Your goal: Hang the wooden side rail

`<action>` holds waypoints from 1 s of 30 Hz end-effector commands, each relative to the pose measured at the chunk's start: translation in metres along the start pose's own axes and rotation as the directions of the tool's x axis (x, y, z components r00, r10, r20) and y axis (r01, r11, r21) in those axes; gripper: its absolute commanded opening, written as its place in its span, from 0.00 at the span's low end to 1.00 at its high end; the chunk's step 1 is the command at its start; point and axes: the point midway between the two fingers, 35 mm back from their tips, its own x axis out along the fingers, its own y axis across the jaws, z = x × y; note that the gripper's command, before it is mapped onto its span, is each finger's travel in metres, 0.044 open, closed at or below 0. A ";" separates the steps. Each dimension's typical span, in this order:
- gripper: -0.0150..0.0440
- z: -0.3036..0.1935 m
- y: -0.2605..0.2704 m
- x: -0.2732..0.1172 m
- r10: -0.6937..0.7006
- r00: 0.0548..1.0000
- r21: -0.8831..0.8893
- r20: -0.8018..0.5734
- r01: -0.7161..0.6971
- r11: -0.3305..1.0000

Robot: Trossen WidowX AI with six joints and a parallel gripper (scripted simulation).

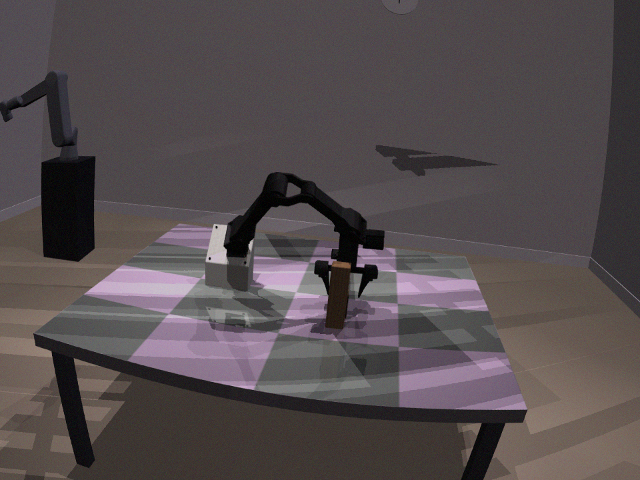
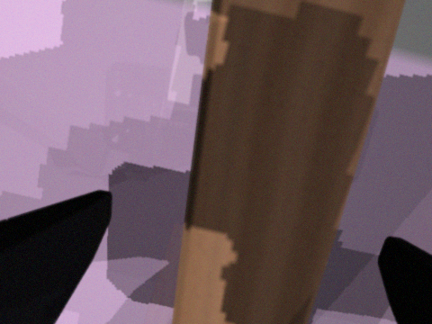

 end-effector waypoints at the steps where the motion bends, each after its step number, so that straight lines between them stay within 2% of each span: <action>1: 1.00 0.000 0.003 0.009 0.012 1.000 -0.008 -0.008 -0.012 1.000; 6: 1.00 0.000 0.003 0.010 0.012 1.000 -0.008 -0.008 -0.012 1.000; 19: 0.42 0.000 0.003 0.010 0.012 1.000 -0.008 -0.008 -0.012 1.000; 24: 0.37 0.000 0.003 0.010 0.012 1.000 -0.008 -0.008 -0.012 1.000; 27: 0.25 0.000 0.003 0.010 0.012 1.000 -0.008 -0.008 -0.012 1.000; 30: 0.25 0.000 0.003 0.010 0.012 1.000 -0.008 -0.008 -0.012 1.000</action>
